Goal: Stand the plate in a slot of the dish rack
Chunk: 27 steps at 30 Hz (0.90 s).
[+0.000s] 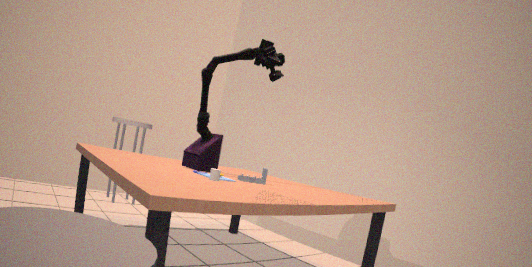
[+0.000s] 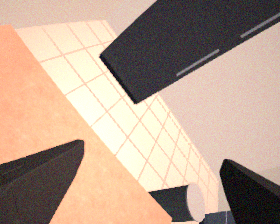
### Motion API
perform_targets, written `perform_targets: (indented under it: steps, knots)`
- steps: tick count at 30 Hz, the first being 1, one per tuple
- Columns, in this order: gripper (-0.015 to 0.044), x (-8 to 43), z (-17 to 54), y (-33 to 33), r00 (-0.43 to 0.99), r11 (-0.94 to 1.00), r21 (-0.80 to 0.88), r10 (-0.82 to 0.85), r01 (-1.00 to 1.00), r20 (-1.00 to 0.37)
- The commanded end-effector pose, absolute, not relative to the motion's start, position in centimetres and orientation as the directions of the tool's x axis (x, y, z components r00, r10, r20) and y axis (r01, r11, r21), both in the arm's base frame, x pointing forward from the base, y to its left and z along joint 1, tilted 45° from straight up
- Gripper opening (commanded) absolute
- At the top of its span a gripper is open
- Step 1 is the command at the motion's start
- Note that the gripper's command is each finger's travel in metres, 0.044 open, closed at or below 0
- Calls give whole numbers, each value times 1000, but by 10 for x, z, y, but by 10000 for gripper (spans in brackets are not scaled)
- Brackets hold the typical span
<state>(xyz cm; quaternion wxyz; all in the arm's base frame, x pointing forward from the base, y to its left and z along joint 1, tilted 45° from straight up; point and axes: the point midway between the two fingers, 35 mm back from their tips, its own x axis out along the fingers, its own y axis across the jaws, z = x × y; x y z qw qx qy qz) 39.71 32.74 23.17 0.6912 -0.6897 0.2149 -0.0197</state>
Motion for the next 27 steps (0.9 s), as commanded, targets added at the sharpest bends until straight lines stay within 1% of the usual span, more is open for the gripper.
perform_targets:
  steps: [1, 14, 27]
  knots:
    - [400, 407, 218, 299, 878, 89, -951, -367, -297, -308]
    - [400, 426, 178, 185, 718, 296, -893, -533, -338, -448]
    - [400, 404, 140, 73, 476, 514, -814, -664, -271, -577]
